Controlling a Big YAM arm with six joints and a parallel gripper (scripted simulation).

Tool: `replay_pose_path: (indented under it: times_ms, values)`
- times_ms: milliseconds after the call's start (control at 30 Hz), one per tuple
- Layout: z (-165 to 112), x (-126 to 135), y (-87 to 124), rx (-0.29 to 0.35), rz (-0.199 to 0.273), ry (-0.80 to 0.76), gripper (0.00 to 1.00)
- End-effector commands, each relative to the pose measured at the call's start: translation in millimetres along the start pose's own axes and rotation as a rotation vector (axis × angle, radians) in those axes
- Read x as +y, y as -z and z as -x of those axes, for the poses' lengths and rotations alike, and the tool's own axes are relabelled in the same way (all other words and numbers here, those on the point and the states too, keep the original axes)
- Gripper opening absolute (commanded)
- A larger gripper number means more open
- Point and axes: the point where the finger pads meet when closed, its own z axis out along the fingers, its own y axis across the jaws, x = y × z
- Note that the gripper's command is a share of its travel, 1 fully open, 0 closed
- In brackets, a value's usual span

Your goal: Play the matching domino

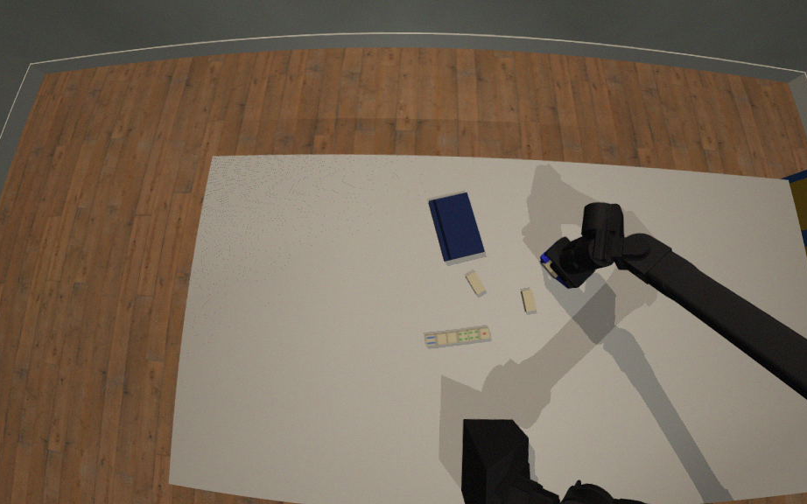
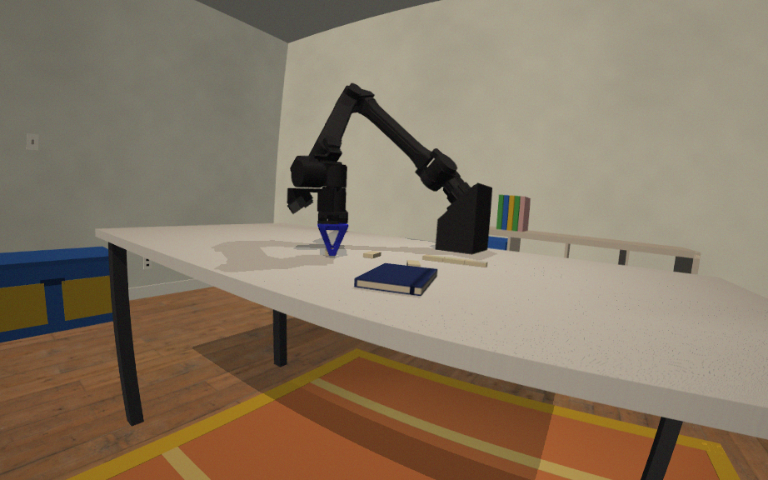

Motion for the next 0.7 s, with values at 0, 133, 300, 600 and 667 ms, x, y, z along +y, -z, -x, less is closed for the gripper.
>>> replay_pose_path:
  times_ms: [0,133,300,600,667]
  values:
    - [5,11,41,-0.037,0.03,-0.002,0.49]
    - [4,11,46,-0.038,0.031,0.0,0.49]
    - [-1,8,37,-0.025,0.023,0.012,0.49]
    - [4,10,84,-0.044,0.034,-0.026,0.49]
    - [4,10,84,-0.044,0.034,-0.026,0.49]
